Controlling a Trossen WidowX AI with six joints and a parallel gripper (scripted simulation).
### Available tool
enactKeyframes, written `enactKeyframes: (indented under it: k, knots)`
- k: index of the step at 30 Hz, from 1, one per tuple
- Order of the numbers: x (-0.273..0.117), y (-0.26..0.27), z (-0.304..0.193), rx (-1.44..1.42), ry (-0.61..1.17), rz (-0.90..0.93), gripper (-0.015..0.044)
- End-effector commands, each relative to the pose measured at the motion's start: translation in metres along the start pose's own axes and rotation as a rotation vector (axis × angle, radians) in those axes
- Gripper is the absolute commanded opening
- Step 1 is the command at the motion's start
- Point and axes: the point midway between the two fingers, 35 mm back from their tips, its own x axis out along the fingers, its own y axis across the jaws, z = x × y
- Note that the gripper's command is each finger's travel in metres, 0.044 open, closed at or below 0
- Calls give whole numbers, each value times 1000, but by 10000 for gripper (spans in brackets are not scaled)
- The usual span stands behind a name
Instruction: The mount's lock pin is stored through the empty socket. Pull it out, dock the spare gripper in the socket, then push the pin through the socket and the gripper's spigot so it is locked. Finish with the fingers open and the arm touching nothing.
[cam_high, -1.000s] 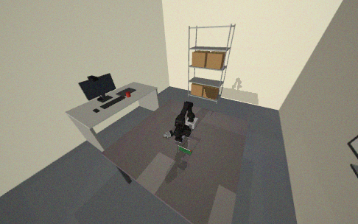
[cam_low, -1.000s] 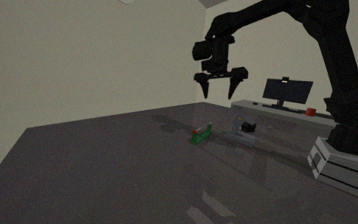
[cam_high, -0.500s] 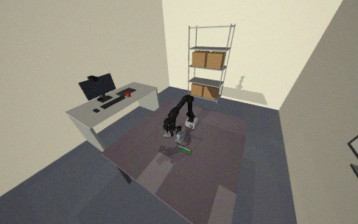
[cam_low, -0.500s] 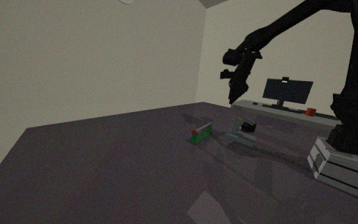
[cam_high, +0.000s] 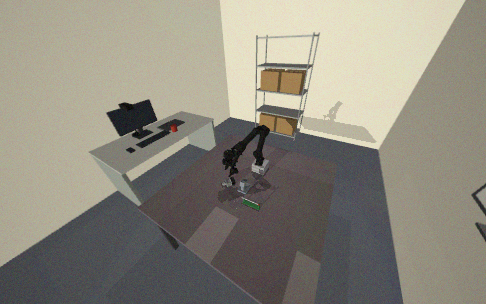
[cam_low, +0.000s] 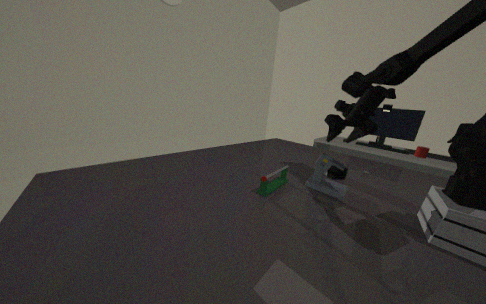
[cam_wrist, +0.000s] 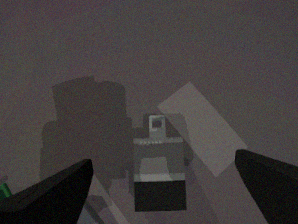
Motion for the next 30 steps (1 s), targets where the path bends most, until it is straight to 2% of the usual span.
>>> enactKeyframes:
  k: [1,14,30]
  knots:
    - [-1,-2,0,29,-15,-4,440]
    - [58,0,-33,29,-9,-5,440]
    - [79,1,-42,29,-9,-5,440]
